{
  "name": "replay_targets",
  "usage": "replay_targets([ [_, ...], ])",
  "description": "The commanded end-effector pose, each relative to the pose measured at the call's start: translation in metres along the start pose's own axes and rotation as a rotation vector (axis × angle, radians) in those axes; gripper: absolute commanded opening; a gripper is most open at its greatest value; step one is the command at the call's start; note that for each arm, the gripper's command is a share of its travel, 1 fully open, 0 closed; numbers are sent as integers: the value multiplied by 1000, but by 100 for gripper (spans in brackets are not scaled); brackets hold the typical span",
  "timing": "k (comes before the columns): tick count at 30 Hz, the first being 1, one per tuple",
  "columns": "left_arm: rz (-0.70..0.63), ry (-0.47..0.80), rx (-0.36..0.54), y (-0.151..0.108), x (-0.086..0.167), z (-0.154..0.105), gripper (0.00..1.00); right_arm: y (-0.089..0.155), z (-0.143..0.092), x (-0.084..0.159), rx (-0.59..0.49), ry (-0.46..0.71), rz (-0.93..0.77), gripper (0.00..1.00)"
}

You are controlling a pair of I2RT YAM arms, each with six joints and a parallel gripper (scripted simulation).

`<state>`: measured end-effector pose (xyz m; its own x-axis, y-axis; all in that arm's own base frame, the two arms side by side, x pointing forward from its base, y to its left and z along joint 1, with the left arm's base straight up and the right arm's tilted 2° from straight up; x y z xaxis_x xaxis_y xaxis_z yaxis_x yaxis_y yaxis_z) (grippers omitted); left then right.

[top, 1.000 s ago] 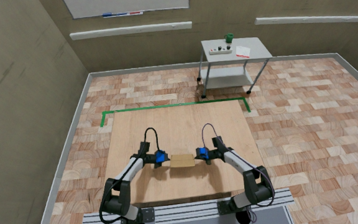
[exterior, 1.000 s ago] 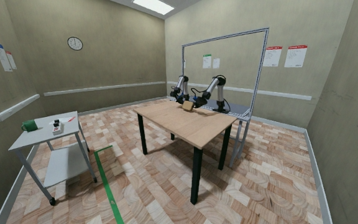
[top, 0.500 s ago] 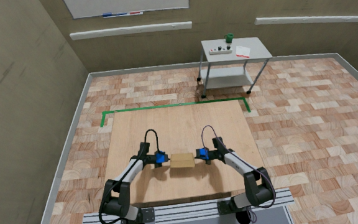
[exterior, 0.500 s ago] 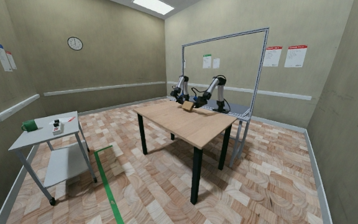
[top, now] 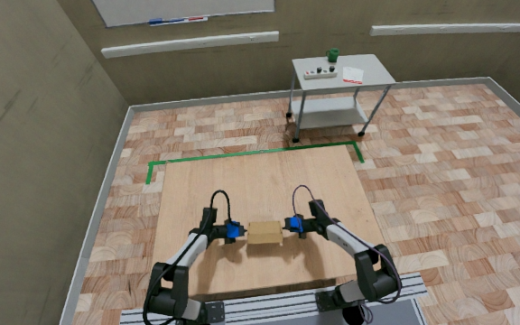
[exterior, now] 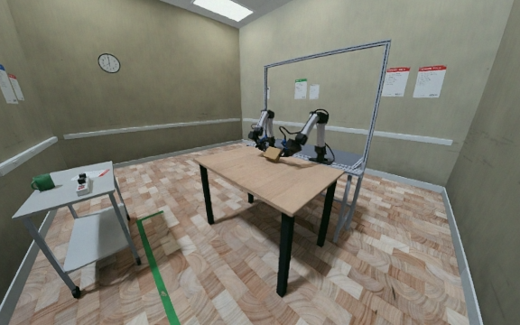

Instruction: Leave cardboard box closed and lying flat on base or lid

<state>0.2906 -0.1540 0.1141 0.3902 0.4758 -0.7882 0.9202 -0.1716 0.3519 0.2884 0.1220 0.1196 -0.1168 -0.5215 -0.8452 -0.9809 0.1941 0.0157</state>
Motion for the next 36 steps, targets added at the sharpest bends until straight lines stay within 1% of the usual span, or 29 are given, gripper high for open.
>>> replay_targets([
  [1, 77, -14, -22, 2, -7, 5, 1, 1, 1, -15, 26, -47, -106, 1],
  [3, 98, -13, -35, 3, -10, 3, 1, 1, 1, -15, 30, -49, -115, 1],
  [6, 98, -11, -34, 1, -6, 5, 1, 2, 1, -15, 39, -51, -128, 1],
  [10, 123, -11, -49, 3, -11, 2, 1, 2, 1, -15, 44, -52, -137, 1],
  [11, 85, -13, -24, -2, 0, 10, 1, 2, 1, -15, 45, -56, -138, 1],
  [12, 87, -10, -24, -3, 1, 10, 1, 2, 1, -15, 47, -56, -145, 1],
  [17, 149, -8, -64, 2, -10, 3, 1, 2, 1, -14, 62, -56, -168, 1],
  [19, 148, -6, -62, 1, -7, 5, 1, 2, 1, -14, 66, -58, -176, 1],
  [21, 166, -6, -74, 2, -10, 3, 1, 2, 1, -14, 70, -60, -185, 1],
  [28, 172, -8, -76, 0, -7, 5, 1, 2, 1, -14, 81, -64, -200, 1],
  [30, 194, -4, -89, 2, -9, 3, 1, 3, 1, -14, 85, -66, -213, 1],
  [36, 210, 0, -98, 1, -7, 5, 1, 2, 2, -14, 100, -66, -235, 1],
])
Point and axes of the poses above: on each arm, the point where the finger pads meet when closed, its own z axis out along the fingers, its own y axis across the jaws, x = y × z, the point moved 8 cm from there along -z, back along the fingers, and after that the axes turned 13 degrees about z, right-handed, at the moved point
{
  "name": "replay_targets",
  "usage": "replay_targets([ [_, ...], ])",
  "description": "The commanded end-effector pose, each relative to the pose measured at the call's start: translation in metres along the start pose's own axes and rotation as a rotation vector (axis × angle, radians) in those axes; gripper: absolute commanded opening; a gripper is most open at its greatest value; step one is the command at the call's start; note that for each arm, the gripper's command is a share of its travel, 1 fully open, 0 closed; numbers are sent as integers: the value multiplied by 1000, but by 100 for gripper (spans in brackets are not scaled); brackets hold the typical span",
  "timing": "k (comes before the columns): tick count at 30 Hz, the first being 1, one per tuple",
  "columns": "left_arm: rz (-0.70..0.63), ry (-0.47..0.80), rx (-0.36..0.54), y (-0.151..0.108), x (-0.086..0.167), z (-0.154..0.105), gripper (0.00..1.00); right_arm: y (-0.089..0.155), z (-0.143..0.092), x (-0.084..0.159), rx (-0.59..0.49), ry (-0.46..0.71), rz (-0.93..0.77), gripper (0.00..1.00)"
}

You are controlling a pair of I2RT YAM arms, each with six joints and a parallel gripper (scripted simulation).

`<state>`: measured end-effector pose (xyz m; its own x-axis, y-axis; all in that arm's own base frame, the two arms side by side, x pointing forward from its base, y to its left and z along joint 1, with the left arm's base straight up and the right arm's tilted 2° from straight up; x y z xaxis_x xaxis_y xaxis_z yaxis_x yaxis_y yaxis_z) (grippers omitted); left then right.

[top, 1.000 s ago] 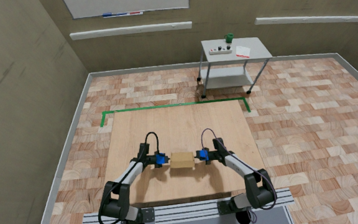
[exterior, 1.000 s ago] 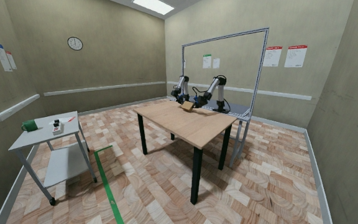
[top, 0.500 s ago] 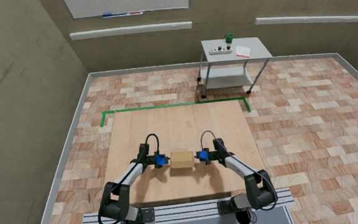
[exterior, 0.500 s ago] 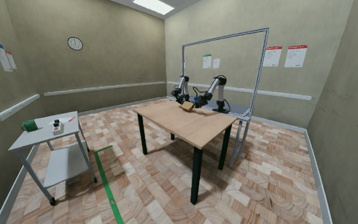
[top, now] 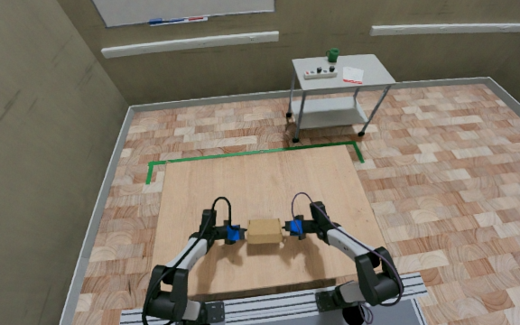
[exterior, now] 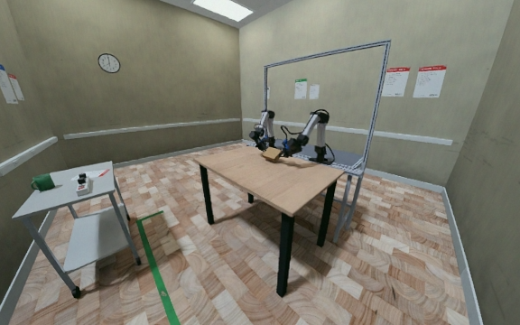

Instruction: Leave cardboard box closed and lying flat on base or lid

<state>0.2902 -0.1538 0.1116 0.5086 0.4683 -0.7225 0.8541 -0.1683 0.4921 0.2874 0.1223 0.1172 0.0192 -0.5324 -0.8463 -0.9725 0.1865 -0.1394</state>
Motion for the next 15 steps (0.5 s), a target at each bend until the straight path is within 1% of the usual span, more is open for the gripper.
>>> replay_targets([
  [1, 75, -17, -22, 2, -8, 4, 1, -1, 1, -15, 28, -51, -101, 1],
  [15, 122, -15, -50, 3, -10, 3, 1, 0, 1, -14, 49, -57, -140, 1],
])
Point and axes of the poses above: on each arm, the point where the finger pads meet when closed, its own z axis out along the fingers, its own y axis across the jaws, x = y × z, the point moved 8 cm from there along -z, back along the fingers, and after that the axes turned 13 degrees about z, right-handed, at the moved point
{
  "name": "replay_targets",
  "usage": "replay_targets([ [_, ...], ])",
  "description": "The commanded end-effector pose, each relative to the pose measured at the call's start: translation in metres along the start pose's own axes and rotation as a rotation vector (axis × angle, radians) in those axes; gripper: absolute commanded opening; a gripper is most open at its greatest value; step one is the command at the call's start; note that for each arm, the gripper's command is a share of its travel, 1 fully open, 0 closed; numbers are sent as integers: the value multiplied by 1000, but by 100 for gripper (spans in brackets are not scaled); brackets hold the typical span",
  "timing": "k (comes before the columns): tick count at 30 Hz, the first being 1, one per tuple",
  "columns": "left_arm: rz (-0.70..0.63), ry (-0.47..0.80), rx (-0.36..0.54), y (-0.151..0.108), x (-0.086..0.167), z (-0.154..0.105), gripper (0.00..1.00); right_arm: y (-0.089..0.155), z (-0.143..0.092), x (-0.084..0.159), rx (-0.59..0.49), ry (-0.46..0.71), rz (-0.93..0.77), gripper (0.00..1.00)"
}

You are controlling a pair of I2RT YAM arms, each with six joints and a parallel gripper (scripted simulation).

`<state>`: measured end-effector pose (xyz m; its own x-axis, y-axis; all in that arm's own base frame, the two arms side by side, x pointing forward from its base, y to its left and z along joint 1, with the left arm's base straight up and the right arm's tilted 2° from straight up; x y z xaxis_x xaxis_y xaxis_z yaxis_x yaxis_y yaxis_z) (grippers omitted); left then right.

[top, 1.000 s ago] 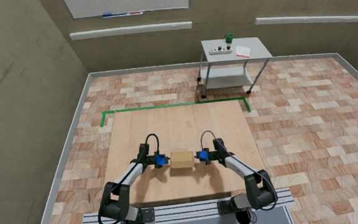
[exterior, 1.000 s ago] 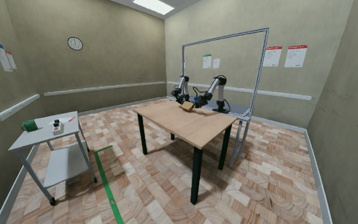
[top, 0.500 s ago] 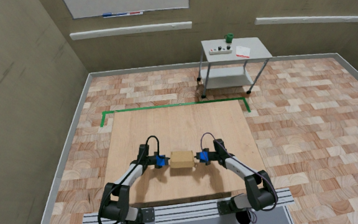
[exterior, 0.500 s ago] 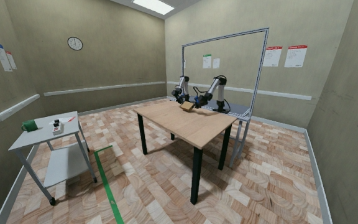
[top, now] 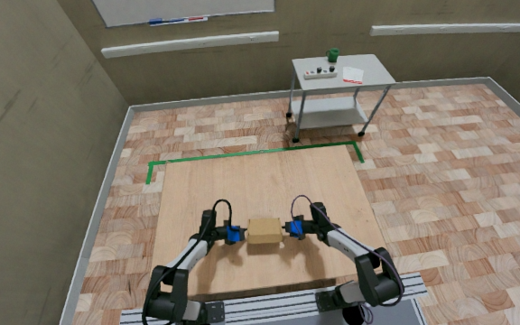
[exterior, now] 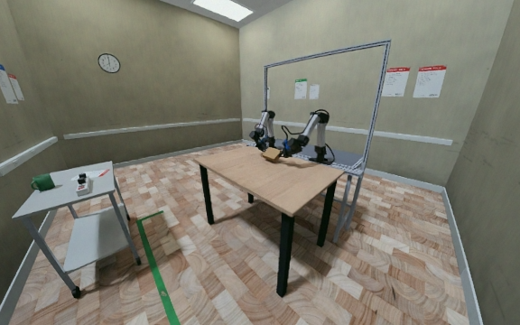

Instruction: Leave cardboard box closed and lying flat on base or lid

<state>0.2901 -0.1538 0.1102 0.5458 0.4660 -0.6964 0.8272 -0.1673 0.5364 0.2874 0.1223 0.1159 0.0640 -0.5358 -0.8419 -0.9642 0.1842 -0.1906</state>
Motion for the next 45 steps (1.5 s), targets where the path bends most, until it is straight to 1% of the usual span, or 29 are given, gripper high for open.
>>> replay_targets([
  [1, 77, -21, -26, 4, -10, 3, 1, -1, 0, -16, 27, -53, -99, 1],
  [27, 126, -15, -54, 2, -8, 4, 1, 0, 1, -15, 56, -60, -150, 1],
  [28, 136, -18, -61, 5, -10, 3, 1, -2, 1, -16, 61, -63, -156, 1],
  [30, 132, -16, -56, 1, -9, 4, 1, 1, 1, -14, 57, -60, -153, 1],
  [45, 156, -14, -73, 4, -10, 3, 1, -2, 1, -17, 73, -67, -177, 1],
])
Point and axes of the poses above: on each arm, the point where the finger pads meet when closed, its own z axis out along the fingers, its own y axis across the jaws, x = y × z, the point moved 8 cm from there along -z, back along the fingers, and after that the axes turned 13 degrees about z, right-handed, at the moved point
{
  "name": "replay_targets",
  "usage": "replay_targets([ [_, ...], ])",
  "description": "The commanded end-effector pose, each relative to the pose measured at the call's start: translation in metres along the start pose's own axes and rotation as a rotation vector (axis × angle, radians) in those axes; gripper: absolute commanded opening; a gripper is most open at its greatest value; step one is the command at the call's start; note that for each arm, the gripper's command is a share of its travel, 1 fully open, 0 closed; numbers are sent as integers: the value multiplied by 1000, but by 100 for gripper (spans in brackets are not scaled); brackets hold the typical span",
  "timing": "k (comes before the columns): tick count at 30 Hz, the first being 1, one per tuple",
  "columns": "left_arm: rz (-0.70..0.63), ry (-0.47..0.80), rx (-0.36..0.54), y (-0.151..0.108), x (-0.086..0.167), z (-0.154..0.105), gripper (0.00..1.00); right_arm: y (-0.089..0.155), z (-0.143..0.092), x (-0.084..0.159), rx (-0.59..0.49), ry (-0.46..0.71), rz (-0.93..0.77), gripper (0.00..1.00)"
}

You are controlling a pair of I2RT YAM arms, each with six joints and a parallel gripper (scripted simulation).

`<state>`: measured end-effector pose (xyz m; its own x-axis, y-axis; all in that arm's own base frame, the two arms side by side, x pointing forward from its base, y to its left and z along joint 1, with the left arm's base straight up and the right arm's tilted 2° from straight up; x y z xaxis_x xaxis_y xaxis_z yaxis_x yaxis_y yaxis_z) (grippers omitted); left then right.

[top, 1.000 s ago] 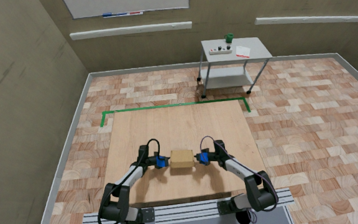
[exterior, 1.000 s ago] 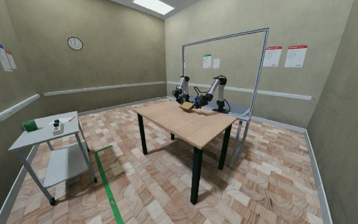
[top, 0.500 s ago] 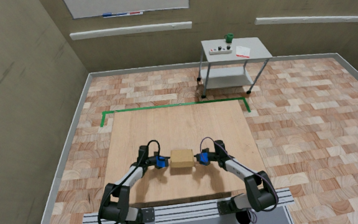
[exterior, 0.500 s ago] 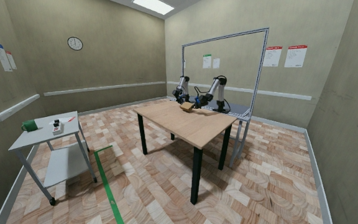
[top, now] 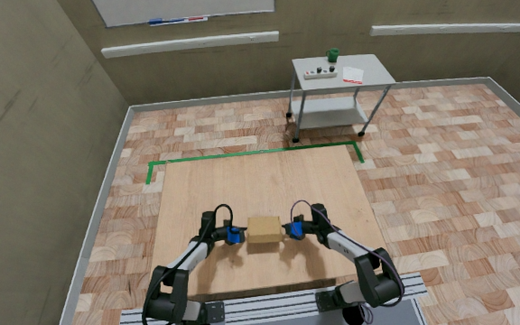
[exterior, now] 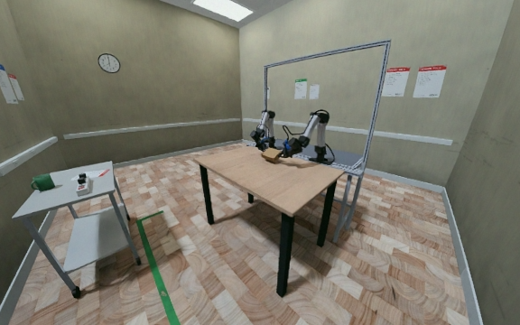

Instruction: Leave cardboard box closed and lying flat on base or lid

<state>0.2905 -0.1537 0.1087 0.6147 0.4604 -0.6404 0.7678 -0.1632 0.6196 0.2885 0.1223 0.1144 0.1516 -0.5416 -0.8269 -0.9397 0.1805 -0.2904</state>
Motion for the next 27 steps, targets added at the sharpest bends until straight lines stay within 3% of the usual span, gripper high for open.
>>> replay_targets([
  [1, 66, -25, -21, 4, -10, 3, 1, -1, 0, -17, 20, -55, -86, 1],
  [27, 49, -25, -7, -1, -4, 8, 1, 4, 6, -5, -1, -40, -59, 1],
])
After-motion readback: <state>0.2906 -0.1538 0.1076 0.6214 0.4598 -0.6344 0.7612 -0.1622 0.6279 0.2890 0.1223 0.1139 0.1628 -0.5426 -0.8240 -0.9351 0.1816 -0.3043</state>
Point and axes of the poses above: on each arm, the point where the finger pads meet when closed, its own z axis out along the fingers, its own y axis across the jaws, x = y × z, the point moved 8 cm from there along -z, back along the fingers, and after that the axes turned 13 degrees about z, right-handed, at the moved point
